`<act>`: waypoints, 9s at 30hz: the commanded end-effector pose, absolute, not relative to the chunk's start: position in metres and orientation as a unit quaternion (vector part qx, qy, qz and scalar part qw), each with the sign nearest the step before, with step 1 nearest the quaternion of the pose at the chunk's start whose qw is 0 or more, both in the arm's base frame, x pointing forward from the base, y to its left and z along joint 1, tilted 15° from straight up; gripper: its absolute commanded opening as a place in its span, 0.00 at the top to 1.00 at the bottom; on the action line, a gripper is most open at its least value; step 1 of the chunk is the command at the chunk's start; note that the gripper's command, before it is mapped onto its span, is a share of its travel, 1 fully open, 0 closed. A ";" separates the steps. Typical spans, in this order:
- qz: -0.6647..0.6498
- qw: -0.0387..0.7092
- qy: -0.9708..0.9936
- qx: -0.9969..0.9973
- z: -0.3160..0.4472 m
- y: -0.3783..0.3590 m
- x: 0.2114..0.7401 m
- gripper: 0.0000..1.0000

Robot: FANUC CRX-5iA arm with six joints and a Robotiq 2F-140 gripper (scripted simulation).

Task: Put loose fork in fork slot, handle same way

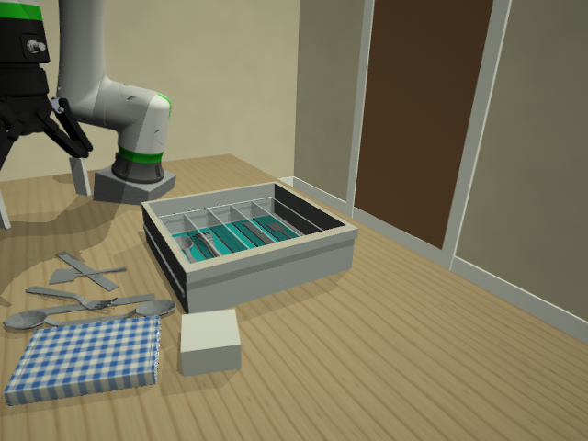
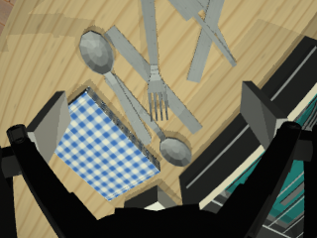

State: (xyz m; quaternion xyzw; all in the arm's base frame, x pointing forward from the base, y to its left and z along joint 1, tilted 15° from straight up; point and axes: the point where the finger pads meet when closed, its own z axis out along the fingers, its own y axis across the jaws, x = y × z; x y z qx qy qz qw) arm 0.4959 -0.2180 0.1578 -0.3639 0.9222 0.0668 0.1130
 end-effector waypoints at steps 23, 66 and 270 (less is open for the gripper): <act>0.129 0.064 0.972 0.188 0.113 -0.220 0.494 0.00; 0.124 -0.061 0.415 0.899 0.081 -0.221 0.490 0.81; 0.114 -0.064 0.384 0.914 0.005 -0.205 0.503 0.96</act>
